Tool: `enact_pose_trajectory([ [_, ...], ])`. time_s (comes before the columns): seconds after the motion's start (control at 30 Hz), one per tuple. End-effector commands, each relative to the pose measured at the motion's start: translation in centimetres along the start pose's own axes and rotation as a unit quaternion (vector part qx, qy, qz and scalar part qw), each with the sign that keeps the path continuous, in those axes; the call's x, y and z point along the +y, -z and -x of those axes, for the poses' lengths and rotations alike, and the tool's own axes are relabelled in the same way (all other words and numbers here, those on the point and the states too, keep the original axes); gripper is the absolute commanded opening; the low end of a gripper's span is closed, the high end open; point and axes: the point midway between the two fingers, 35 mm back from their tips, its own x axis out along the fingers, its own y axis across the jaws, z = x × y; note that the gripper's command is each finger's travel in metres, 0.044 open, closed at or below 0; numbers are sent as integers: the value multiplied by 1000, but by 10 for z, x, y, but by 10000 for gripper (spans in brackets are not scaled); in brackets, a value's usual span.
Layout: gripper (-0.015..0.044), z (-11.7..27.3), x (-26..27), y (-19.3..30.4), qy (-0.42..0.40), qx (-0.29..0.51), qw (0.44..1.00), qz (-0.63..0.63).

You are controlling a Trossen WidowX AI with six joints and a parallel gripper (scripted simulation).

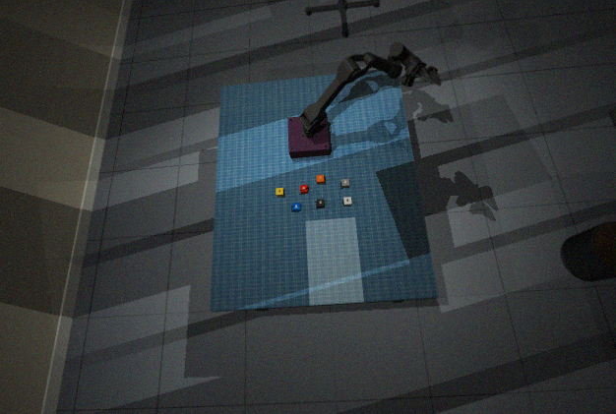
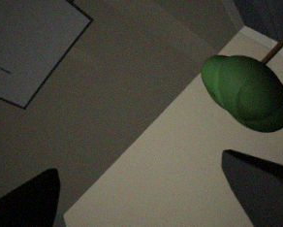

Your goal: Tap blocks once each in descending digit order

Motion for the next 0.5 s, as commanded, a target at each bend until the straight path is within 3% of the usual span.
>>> enact_pose_trajectory([
  [0.0, 400, -2, 0, 0, -1, 0, 1000, 4],
  [0.17, 400, -59, 12, -13, -27, -6, 989, 145],
  [0.47, 400, -181, 56, -64, -42, -57, 906, 418],
])
